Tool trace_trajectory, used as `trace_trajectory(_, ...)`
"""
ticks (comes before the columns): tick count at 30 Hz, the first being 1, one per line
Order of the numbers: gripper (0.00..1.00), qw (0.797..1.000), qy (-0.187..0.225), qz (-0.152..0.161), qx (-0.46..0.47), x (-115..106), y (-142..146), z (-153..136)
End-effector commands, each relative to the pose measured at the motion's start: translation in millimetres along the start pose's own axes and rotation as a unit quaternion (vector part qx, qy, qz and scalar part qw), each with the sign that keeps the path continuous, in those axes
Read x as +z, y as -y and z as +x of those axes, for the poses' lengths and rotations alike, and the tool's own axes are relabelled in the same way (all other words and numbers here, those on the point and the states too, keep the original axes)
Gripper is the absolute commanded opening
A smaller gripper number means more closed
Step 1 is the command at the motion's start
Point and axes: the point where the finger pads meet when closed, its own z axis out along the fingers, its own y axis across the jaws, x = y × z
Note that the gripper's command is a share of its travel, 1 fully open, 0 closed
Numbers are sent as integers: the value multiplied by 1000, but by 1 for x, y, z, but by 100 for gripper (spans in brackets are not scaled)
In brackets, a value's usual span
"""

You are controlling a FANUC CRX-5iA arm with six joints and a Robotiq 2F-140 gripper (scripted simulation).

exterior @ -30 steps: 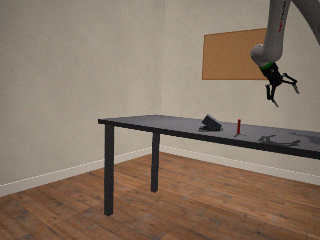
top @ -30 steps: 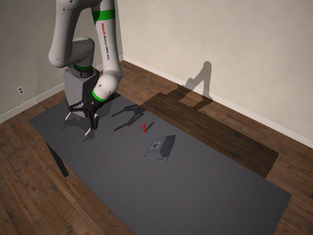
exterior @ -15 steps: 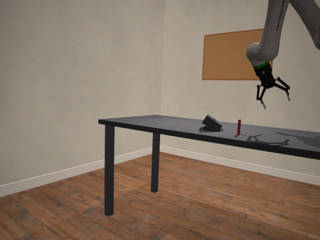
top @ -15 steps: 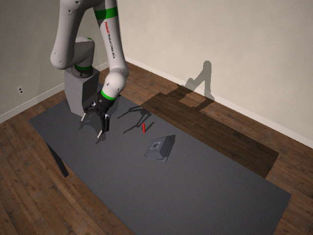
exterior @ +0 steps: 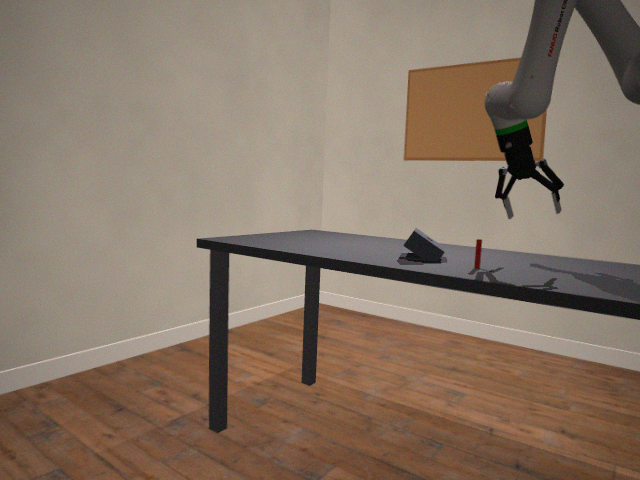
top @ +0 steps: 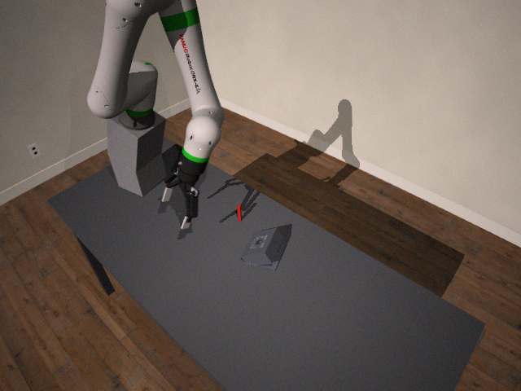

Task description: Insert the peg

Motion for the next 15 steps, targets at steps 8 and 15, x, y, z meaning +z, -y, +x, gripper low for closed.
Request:
trace_trajectory(8, 100, 993, 41, 25, 106, -14, 18, -52)
trace_trajectory(15, 100, 980, 76, 33, 180, -26, 29, -90)
